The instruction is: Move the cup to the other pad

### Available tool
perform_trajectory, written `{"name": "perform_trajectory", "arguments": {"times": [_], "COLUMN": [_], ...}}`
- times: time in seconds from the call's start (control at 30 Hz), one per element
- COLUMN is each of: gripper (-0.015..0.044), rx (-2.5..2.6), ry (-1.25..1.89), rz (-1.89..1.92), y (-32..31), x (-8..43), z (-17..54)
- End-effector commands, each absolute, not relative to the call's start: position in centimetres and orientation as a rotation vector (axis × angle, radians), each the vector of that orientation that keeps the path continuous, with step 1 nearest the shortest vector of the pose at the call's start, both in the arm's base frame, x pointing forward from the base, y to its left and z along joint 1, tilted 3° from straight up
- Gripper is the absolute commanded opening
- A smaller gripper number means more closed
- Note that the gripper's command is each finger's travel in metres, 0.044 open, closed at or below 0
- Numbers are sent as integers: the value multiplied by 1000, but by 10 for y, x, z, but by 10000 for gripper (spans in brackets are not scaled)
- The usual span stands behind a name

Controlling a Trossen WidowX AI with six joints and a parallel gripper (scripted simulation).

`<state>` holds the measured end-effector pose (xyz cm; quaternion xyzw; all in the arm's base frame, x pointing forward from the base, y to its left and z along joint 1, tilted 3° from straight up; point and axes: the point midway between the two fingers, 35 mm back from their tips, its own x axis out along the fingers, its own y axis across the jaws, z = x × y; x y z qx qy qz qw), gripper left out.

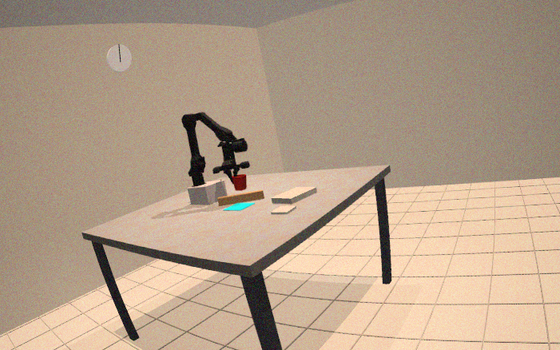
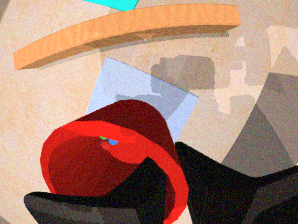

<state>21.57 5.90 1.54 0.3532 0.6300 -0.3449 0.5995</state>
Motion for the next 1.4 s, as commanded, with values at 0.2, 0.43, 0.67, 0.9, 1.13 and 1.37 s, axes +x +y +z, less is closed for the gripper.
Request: {"name": "perform_trajectory", "arguments": {"times": [0.2,0.43,0.67,0.9,1.13,1.37], "gripper": [0,0,0,0,0,0], "rx": [825,822,822,822,822,822], "ry": [1459,1458,1458,1458,1458,1457], "rz": [-790,-798,-798,-797,-795,-794], "y": [57,56,56,55,47,36], "x": [215,215,215,215,221,228], "z": [37,35,35,35,35,35]}}
